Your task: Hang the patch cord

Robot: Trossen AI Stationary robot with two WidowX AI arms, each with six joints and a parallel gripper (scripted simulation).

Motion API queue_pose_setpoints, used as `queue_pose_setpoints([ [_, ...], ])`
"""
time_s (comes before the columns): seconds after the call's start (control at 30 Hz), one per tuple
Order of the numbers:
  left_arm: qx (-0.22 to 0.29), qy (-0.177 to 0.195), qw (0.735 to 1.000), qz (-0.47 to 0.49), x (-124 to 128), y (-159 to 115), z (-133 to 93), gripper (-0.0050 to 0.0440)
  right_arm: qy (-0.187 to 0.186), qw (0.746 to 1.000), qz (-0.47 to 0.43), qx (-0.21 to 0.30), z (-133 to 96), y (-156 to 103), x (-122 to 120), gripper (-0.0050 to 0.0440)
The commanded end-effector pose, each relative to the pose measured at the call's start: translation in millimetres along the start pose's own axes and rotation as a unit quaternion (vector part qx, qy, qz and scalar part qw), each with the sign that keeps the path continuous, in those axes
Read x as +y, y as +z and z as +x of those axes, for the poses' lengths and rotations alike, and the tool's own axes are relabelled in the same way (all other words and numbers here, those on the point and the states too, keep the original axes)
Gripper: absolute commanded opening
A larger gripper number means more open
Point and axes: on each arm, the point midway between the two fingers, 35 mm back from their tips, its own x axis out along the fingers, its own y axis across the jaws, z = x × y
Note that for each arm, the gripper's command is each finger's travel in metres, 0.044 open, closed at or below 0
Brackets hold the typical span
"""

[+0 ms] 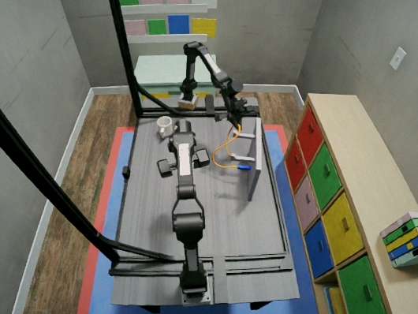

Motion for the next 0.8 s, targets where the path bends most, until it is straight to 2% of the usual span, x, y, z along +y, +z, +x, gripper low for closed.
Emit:
queue_pose_setpoints([
  [0.0, -0.019, 0.0, 1.0, 0.004, -0.1, 11.2, -12.1, 0.0025, -0.005, 1.0, -0.001, -0.018, -13.4, 2.1, 0.2, 0.044],
  [0.4, -0.019, 0.001, 1.0, 0.005, 0.2, 10.7, -11.9, 0.0025, -0.005, 1.0, -0.001, -0.018, -13.4, 2.1, 0.2, 0.044],
  [0.77, -0.005, -0.001, 1.0, 0.002, 2.7, -4.2, 1.5, 0.0025, -0.005, 1.0, -0.001, -0.018, -13.4, 2.1, 0.2, 0.044],
])
